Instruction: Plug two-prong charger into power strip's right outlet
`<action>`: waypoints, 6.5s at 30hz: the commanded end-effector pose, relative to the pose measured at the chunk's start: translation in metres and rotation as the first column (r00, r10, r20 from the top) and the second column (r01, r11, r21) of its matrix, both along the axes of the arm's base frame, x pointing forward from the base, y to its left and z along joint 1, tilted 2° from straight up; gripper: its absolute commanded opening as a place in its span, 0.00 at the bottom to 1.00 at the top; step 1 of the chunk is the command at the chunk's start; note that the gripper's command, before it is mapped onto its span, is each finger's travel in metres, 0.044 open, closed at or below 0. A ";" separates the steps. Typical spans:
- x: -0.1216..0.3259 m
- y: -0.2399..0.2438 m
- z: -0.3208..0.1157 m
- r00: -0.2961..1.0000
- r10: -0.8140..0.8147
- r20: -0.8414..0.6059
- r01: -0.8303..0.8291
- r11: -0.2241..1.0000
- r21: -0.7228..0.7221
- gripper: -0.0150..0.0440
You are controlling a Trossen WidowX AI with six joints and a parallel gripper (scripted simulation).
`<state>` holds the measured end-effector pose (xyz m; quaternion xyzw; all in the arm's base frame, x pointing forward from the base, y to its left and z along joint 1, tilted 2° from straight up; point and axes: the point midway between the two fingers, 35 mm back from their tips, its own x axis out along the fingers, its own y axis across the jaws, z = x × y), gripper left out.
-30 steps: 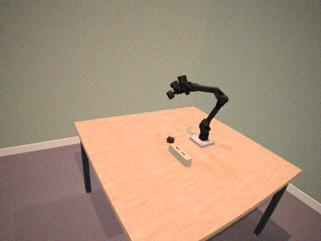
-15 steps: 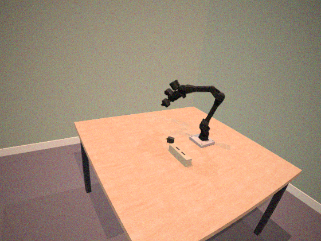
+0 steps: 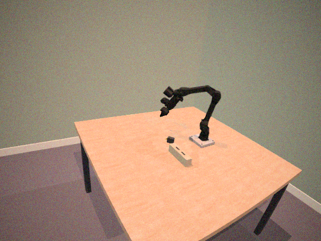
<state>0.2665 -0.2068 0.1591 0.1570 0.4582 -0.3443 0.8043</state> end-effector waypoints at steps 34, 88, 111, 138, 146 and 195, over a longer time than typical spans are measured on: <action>-0.001 0.165 -0.074 0.927 0.131 -0.350 0.057 0.877 0.478 1.00; 0.003 0.167 -0.132 0.928 0.135 -0.347 0.049 0.879 0.474 0.51; -0.003 0.168 -0.079 0.927 0.135 -0.351 0.053 0.877 0.478 0.25; -0.016 0.219 -0.090 0.871 0.350 -0.345 -0.162 0.867 0.471 0.25; -0.022 0.233 -0.094 0.843 0.413 -0.344 -0.227 0.854 0.469 0.25; -0.074 0.304 -0.116 0.582 0.740 -0.337 -0.588 0.669 0.455 0.25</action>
